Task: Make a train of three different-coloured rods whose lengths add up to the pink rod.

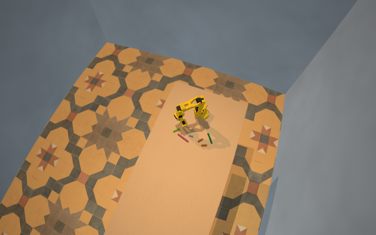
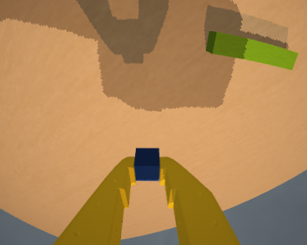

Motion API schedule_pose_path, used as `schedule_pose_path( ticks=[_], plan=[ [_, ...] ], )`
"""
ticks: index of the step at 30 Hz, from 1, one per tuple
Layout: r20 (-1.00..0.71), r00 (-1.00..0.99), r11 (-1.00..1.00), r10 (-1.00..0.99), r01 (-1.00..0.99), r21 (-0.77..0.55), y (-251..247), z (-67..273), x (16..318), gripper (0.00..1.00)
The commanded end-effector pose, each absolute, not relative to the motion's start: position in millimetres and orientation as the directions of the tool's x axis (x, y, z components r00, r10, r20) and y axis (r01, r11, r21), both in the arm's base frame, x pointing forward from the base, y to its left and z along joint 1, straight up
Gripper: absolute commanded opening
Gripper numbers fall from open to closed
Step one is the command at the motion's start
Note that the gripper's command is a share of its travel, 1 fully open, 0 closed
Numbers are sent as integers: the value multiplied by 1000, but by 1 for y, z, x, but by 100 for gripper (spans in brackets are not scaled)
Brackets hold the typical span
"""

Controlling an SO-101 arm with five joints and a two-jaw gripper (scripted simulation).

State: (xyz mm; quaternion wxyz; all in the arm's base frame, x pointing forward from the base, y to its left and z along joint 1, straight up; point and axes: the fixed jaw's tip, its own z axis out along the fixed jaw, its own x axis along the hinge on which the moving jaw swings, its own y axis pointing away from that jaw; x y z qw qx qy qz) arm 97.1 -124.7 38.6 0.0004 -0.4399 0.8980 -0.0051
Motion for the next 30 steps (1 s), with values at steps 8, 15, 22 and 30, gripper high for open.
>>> schedule_pose_path(
  ticks=[8,15,22,30],
  plan=[
    [18,-603,601,-797,-796,-66,-131,45,99,0],
    [18,-603,601,-797,-796,-66,-131,45,99,0],
    [18,-603,601,-797,-796,-66,-131,45,99,0],
    [15,-597,595,-802,-802,-53,-130,44,98,0]
  ],
)
